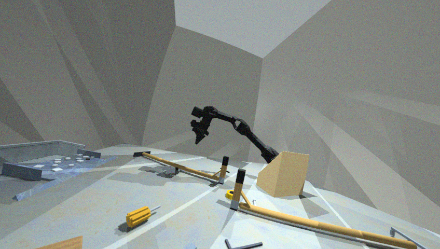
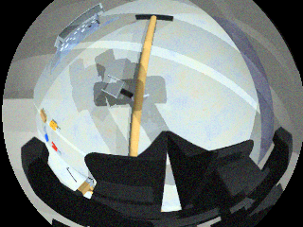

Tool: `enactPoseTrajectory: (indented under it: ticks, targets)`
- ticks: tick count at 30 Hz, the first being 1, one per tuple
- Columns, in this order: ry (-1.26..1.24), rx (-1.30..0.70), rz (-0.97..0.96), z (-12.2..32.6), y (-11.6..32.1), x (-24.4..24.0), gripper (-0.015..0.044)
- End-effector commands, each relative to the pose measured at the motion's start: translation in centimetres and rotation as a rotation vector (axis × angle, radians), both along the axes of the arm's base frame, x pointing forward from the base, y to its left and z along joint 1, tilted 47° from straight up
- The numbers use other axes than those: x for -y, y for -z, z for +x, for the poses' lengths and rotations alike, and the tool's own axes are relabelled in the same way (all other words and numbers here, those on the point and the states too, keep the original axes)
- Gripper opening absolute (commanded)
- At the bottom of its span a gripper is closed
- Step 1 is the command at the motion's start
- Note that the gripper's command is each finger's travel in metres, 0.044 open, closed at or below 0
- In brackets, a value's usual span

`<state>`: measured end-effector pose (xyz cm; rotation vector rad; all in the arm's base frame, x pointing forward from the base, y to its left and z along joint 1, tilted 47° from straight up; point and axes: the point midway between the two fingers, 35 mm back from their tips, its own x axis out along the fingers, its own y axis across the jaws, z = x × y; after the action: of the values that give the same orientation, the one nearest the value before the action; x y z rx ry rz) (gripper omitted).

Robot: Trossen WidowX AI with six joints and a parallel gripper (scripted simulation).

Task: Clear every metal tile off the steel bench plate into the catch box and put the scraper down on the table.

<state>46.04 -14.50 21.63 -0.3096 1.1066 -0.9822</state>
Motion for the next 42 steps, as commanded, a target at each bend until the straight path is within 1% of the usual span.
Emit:
enactPoseTrajectory:
  ticks: [1,42]
  targets:
    - [0.003,-0.019,0.0,-0.5,0.1,0.0,0.0]
    - [0.005,-0.018,0.006,-0.2,5.9,6.1,0.0]
